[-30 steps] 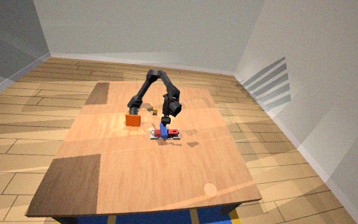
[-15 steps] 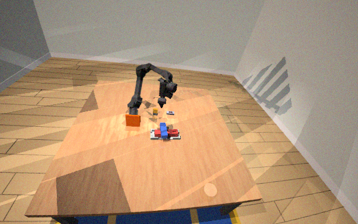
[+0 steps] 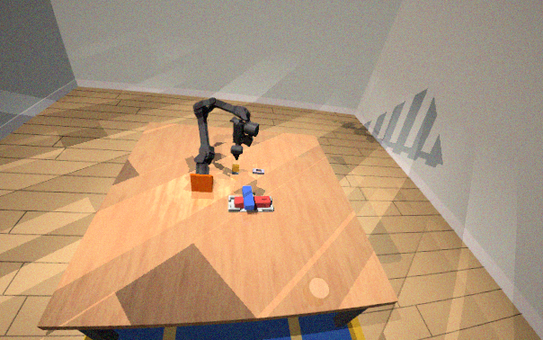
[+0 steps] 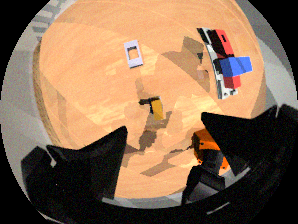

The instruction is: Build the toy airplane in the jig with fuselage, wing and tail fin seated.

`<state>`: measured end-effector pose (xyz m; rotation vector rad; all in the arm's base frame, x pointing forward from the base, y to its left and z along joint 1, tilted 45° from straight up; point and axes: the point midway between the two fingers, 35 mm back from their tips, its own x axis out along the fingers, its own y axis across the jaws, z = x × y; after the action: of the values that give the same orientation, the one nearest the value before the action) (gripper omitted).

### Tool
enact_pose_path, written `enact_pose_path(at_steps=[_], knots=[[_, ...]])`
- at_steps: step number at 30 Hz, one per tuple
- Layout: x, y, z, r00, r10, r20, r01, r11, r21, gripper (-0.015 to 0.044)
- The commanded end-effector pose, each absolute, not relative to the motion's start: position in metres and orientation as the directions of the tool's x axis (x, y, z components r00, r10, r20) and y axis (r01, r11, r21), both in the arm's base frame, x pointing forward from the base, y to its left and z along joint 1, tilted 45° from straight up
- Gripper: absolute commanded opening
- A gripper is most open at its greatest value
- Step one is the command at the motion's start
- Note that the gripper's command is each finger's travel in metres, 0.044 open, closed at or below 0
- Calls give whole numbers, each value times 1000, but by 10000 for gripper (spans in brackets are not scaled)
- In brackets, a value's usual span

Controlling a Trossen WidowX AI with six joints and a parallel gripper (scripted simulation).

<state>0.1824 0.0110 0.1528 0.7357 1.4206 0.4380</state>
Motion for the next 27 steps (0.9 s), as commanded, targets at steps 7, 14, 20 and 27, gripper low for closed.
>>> enact_pose_path(at_steps=[7,14,20,27], knots=[[183,43,124,83,706,-703,124,693,710,440],[184,54,114,83,707,-703,124,692,711,440],[185,59,108,83,705,-705,124,694,709,440],[187,67,100,84,703,-706,124,696,708,440]])
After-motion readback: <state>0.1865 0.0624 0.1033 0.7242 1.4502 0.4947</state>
